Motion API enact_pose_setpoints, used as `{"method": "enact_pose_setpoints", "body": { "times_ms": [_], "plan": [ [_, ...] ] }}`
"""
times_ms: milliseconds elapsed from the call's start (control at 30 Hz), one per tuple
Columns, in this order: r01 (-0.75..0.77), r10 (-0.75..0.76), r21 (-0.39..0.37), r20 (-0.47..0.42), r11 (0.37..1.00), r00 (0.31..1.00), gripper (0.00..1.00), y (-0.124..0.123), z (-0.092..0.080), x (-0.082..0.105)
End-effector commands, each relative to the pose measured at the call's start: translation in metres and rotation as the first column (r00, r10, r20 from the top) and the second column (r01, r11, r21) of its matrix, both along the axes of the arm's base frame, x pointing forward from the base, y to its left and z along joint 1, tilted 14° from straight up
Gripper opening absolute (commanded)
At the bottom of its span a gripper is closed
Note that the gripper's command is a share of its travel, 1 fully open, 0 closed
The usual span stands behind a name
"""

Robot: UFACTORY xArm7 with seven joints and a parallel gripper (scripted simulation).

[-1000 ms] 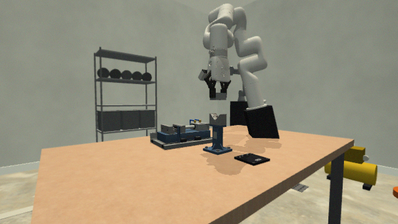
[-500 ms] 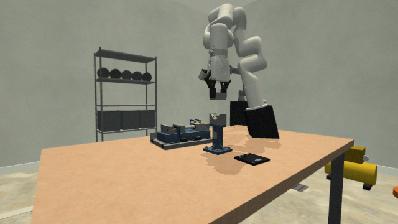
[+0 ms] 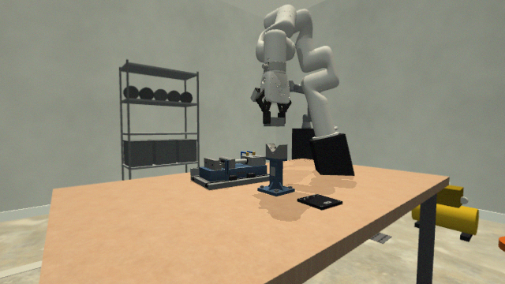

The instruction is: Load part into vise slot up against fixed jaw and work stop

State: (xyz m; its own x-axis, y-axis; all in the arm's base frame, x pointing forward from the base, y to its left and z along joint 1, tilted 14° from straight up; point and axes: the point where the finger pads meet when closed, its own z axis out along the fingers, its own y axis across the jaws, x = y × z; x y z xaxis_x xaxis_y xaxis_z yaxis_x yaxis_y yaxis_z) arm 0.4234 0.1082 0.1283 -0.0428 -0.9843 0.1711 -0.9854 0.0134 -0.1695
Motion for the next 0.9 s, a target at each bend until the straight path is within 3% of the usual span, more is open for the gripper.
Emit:
{"method": "enact_pose_setpoints", "body": {
  "times_ms": [0,633,867],
  "plan": [
    [0.035,-0.035,0.006,0.011,0.999,0.999,0.00,-0.004,0.003,0.004],
    [0.277,-0.280,0.047,0.050,0.960,0.959,0.00,-0.036,0.012,0.025],
    [0.428,-0.433,0.080,0.069,0.900,0.899,0.00,-0.059,0.018,0.036]
  ]
}}
